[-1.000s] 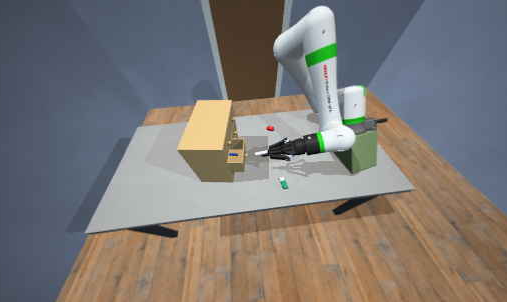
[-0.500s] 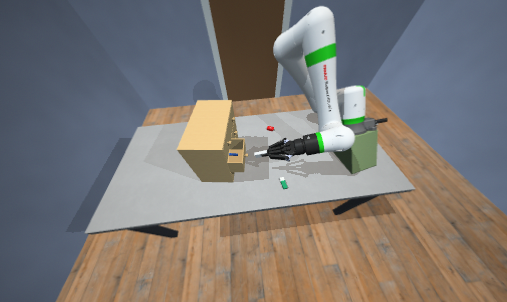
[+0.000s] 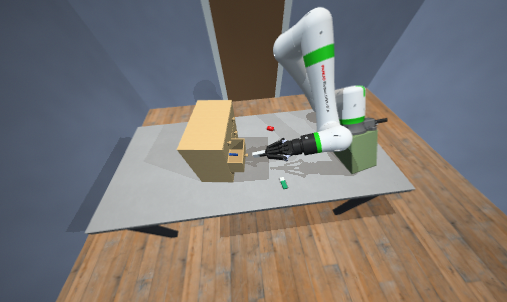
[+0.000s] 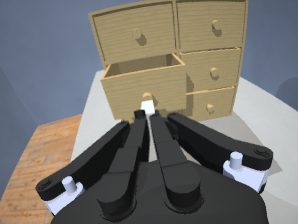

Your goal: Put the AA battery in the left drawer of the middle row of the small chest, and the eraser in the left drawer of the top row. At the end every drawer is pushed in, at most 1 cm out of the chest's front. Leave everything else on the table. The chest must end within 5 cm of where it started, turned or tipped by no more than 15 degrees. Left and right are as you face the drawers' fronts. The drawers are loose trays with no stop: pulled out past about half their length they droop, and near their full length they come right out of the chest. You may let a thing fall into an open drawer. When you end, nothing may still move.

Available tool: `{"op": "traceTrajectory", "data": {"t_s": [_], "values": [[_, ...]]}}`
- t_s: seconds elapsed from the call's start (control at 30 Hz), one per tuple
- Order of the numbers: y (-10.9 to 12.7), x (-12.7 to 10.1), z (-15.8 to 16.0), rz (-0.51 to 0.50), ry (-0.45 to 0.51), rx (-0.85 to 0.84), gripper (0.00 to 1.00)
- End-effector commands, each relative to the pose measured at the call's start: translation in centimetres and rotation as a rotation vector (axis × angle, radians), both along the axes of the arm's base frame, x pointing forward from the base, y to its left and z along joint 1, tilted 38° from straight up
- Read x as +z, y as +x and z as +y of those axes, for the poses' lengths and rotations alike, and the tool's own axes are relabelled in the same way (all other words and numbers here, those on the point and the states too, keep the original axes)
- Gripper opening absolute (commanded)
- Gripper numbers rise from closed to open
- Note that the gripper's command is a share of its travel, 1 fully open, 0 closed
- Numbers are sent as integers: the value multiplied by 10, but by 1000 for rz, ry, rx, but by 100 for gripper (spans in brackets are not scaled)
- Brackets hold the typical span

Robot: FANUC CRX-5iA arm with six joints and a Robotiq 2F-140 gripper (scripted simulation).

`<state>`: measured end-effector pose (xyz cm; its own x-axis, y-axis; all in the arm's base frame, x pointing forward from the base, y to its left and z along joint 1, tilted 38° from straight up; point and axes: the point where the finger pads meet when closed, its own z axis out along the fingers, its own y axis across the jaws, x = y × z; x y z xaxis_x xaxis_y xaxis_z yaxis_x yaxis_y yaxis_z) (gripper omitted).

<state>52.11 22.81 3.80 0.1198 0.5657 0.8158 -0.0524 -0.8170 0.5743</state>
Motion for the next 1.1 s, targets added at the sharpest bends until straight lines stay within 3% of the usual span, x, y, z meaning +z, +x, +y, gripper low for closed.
{"op": "traceTrajectory", "data": {"t_s": [0.0, 1.07], "values": [[1, 0, 0, 0, 0, 0, 0], [49, 11, 5, 0, 0, 0, 0]]}}
